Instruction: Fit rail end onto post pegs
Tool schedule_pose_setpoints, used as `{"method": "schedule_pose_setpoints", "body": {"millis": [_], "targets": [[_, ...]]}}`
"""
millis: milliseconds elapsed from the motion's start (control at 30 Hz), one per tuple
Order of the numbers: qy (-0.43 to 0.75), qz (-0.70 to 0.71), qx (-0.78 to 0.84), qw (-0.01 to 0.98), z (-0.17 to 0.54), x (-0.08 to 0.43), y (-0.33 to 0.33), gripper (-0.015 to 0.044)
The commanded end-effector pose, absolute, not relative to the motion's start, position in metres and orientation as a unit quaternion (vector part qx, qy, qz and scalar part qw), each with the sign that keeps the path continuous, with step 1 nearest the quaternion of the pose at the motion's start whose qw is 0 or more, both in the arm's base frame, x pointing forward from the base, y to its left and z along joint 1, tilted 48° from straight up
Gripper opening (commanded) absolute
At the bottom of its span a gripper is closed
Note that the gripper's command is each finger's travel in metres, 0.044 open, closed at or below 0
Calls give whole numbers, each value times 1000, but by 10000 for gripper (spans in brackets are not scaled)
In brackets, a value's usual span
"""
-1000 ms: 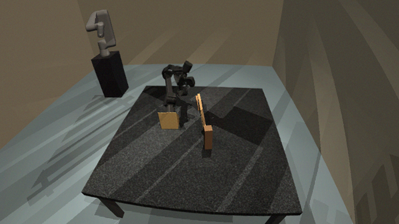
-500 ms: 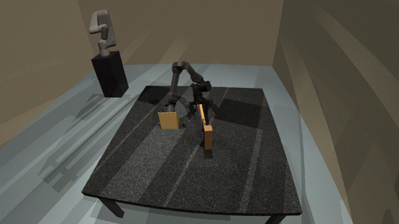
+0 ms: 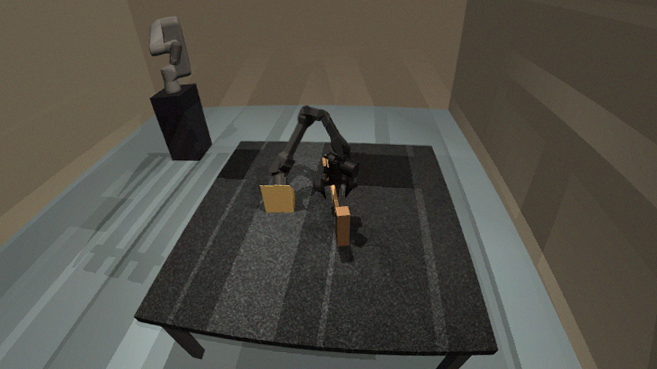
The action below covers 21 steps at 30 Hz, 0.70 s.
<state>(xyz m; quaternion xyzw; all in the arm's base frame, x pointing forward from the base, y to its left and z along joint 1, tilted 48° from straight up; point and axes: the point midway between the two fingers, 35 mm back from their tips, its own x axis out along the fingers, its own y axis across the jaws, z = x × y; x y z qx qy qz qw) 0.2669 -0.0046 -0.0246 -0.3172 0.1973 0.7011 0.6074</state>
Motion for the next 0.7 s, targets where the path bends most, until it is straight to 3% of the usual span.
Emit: {"method": "schedule_pose_setpoints", "body": {"millis": [0, 667], "targets": [[189, 702, -319, 608, -24, 269, -3, 440], [191, 702, -319, 607, -46, 269, 20, 440]]}}
